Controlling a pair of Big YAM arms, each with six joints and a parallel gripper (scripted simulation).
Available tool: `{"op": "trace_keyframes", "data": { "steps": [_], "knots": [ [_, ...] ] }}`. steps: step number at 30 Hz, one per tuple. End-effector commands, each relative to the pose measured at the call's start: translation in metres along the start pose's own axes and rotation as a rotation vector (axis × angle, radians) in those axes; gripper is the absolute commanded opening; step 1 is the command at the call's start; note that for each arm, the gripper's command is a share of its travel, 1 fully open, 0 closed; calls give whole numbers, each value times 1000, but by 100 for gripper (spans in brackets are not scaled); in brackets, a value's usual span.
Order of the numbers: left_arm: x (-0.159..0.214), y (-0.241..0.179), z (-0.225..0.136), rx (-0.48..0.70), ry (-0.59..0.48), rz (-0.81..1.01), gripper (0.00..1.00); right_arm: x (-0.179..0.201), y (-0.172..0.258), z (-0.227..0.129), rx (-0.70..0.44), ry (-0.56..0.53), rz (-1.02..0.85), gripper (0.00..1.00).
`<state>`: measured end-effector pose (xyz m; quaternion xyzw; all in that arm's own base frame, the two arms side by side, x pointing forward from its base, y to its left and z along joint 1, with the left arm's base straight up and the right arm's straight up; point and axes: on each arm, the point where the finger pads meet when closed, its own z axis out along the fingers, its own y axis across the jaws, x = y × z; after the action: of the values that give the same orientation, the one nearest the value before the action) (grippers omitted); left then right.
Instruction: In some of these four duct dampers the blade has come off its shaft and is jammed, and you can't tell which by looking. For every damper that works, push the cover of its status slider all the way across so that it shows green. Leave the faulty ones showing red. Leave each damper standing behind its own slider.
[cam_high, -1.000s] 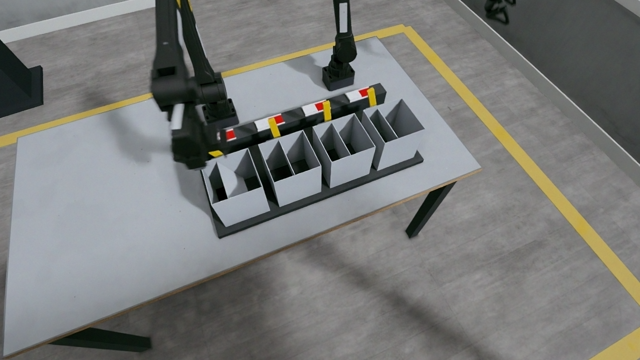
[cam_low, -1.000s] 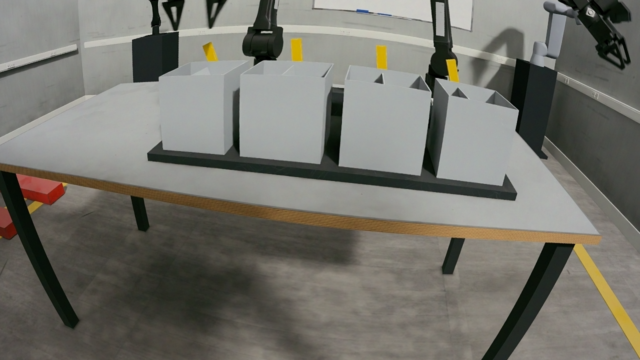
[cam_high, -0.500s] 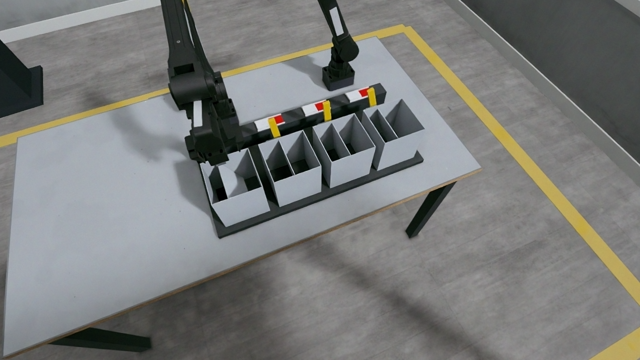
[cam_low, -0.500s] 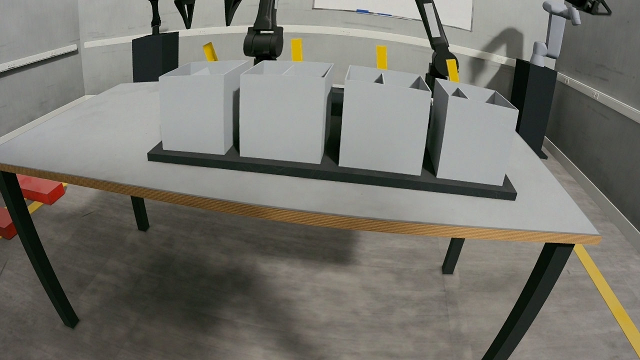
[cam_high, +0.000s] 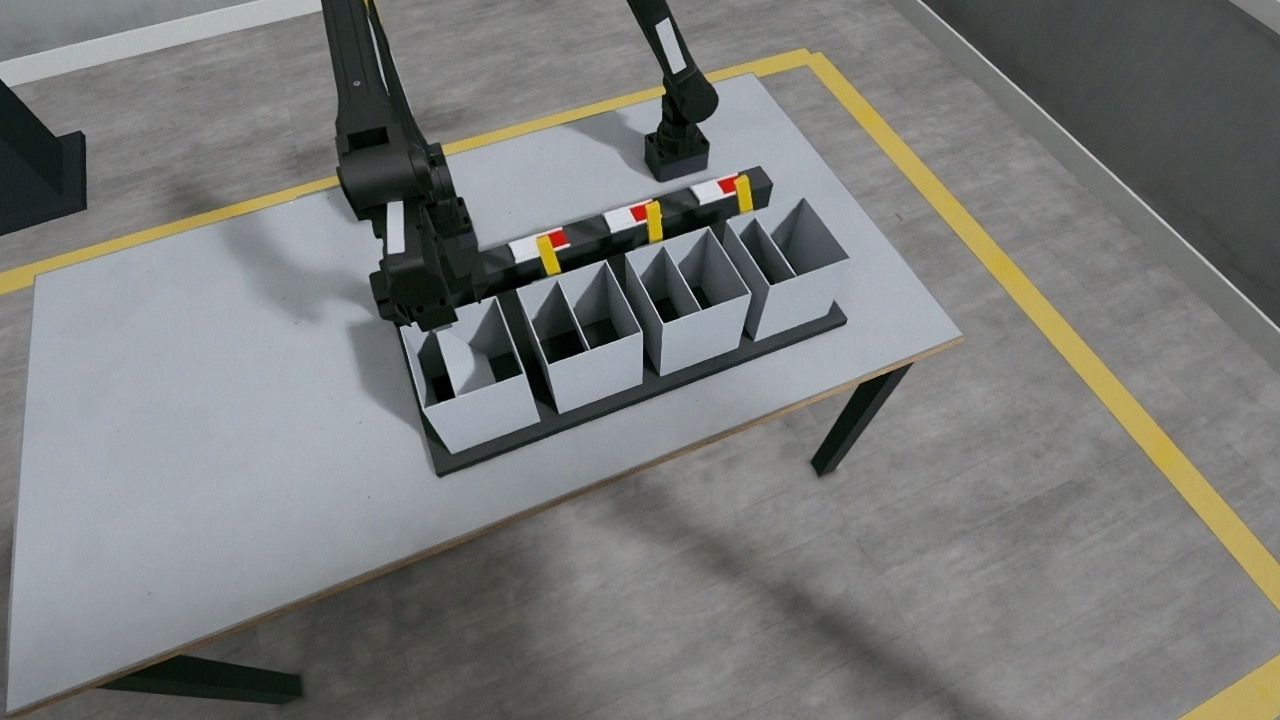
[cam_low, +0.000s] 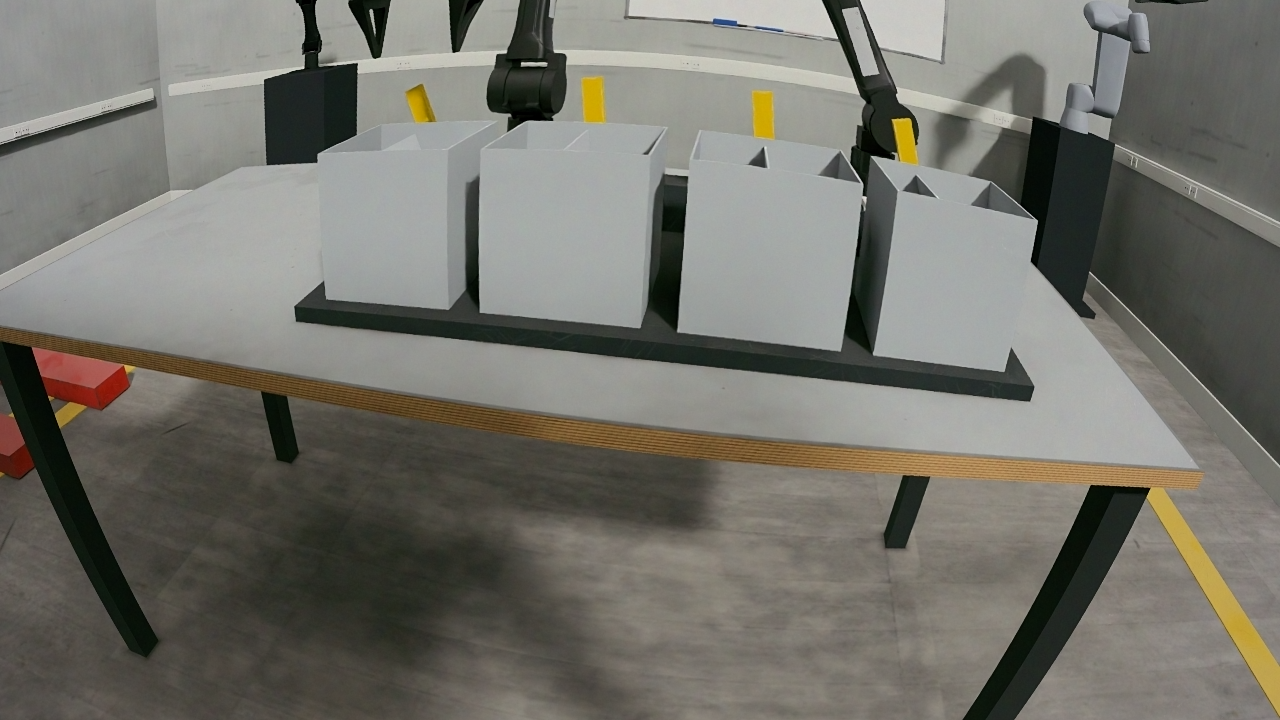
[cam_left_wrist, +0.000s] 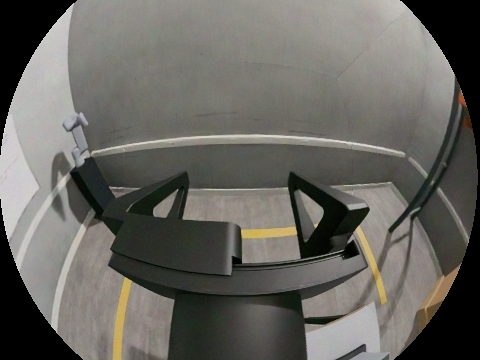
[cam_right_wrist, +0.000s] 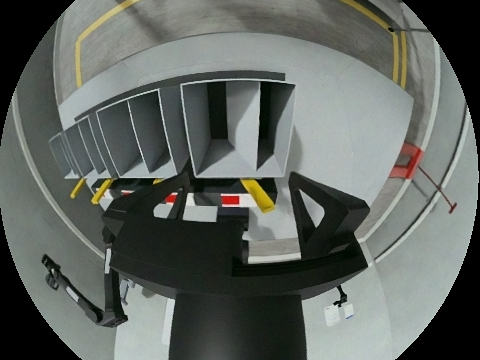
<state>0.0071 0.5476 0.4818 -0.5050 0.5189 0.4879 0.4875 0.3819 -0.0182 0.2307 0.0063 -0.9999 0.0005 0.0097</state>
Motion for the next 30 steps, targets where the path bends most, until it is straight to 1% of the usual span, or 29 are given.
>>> {"op": "trace_keyframes", "data": {
  "steps": [1,2,3,30],
  "knots": [
    [-18,5,-4,-10,-49,-14,100,-19,3,-34,1,-79,-28,100],
    [-18,5,-4,-10,-49,-14,100,-19,3,-34,1,-79,-28,100],
    [-18,5,-4,-10,-49,-14,100,-19,3,-34,1,-79,-28,36],
    [-18,5,-4,-10,-49,-14,100,-19,3,-34,1,-79,-28,36]
  ]
}}
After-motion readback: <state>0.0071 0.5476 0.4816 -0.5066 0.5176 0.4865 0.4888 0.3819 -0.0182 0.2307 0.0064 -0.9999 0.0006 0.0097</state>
